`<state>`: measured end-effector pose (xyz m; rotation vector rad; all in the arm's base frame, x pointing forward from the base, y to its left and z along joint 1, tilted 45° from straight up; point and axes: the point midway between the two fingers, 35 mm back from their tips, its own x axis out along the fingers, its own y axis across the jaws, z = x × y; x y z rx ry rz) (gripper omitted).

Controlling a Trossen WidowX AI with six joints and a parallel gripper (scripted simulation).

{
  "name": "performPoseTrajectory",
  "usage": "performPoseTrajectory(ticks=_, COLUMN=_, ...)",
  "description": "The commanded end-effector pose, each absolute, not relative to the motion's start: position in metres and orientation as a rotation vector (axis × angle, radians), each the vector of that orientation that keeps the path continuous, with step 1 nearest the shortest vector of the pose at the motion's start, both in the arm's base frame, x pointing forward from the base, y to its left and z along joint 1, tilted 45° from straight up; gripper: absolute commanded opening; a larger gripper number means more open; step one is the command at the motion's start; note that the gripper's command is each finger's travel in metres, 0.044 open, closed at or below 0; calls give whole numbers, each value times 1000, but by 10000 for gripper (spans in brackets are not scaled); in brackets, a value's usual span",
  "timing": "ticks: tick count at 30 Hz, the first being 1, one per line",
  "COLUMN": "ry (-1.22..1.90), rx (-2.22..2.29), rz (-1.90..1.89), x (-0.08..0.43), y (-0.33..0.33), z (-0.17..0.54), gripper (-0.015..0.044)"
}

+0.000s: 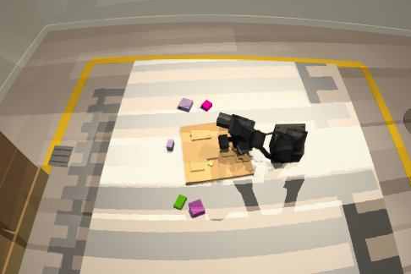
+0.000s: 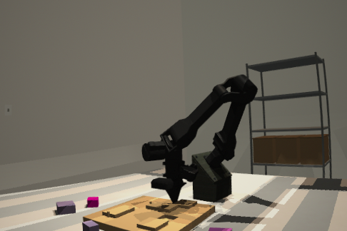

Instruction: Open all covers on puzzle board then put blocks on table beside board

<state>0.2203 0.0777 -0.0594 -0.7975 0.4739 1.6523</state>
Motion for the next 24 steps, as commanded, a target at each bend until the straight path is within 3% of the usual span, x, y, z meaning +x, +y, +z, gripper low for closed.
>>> performPoseTrajectory(ticks=1, ry=466, rx=-797, rz=1648, x=220, y=81, z=-55, gripper=0)
performPoseTrajectory(ticks=24, ry=464, rx=-795, rz=1649, x=213, y=97, z=-39, gripper=0)
